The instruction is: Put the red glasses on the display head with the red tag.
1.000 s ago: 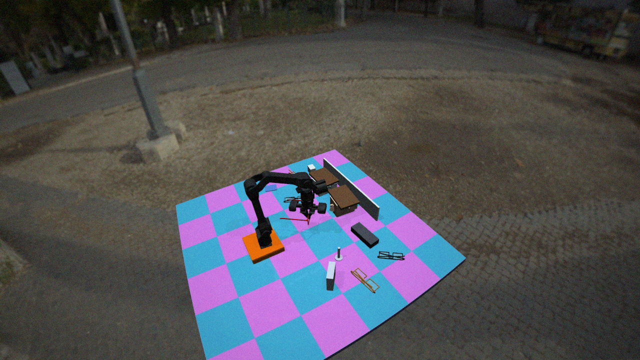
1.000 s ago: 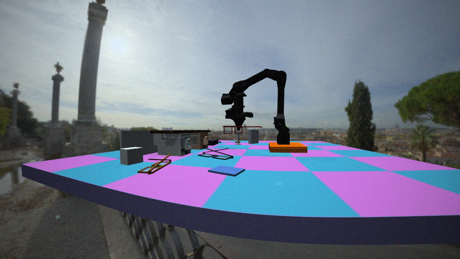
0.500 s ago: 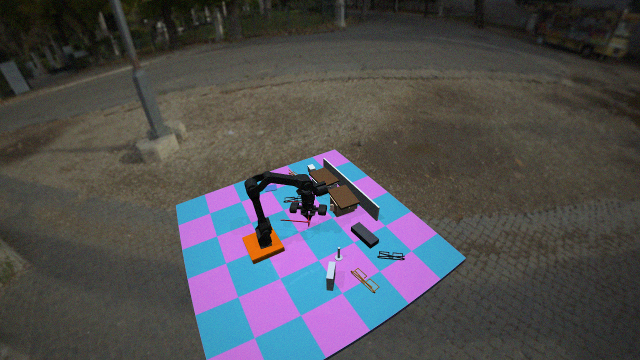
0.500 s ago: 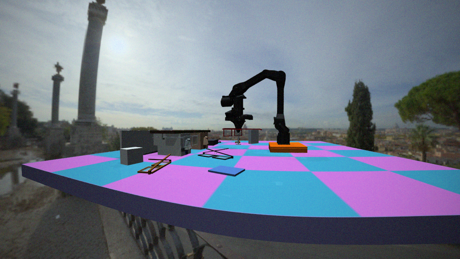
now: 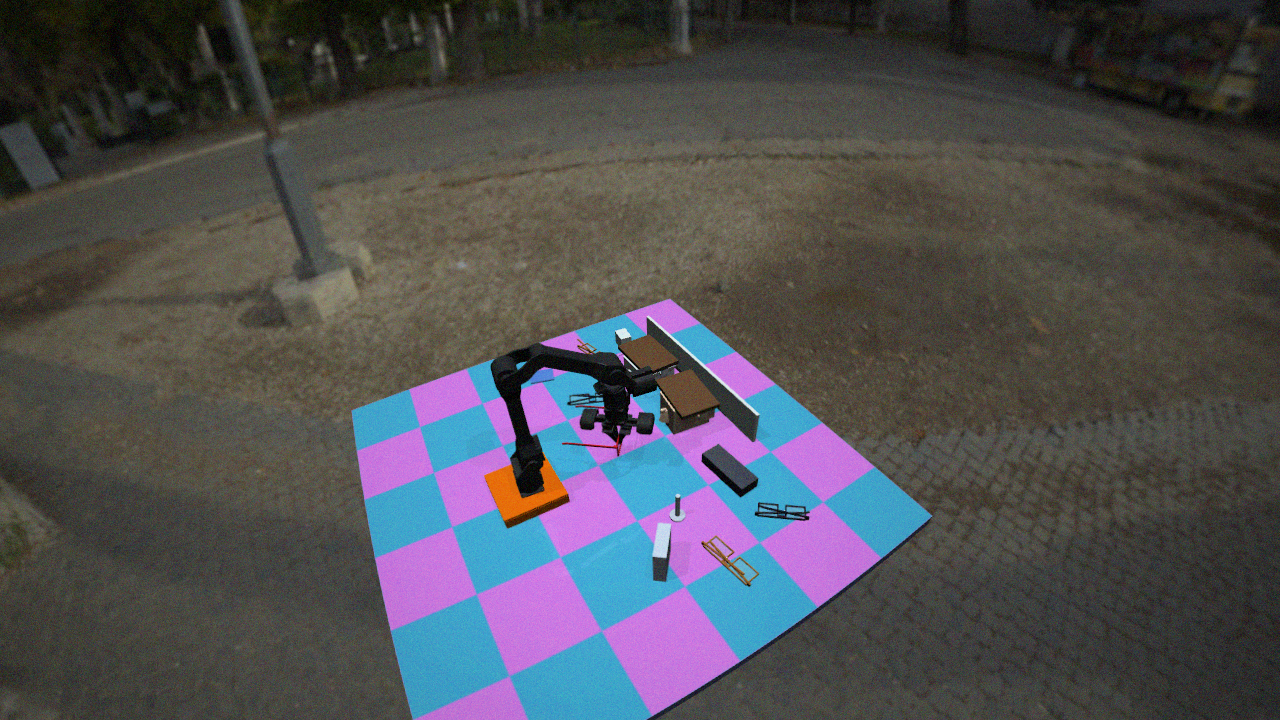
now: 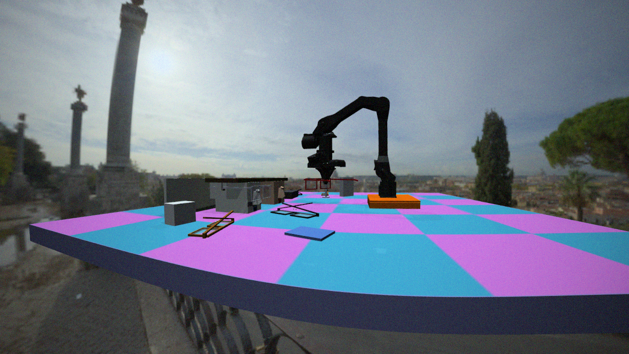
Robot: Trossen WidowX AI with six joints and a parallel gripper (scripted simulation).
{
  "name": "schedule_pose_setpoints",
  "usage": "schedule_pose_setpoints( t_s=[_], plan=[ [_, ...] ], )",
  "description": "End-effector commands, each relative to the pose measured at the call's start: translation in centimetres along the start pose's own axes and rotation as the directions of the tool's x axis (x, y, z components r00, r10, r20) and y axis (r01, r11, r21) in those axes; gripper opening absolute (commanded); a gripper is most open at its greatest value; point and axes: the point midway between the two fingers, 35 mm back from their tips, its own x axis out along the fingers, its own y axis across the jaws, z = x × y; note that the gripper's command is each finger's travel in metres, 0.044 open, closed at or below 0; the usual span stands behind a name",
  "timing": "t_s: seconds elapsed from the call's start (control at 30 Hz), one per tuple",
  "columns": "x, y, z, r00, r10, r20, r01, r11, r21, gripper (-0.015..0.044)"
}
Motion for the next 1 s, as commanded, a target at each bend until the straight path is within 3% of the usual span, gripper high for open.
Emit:
schedule_pose_setpoints(
  t_s=[0.0, 0.97],
  plan=[
    [0.6, 0.2, 0.0, 1.000, 0.009, 0.000, -0.009, 1.000, 0.001, 0.0000],
    [3.0, 0.3, -0.1, 1.000, 0.010, 0.000, -0.010, 1.000, 0.001, 0.0000]
  ],
)
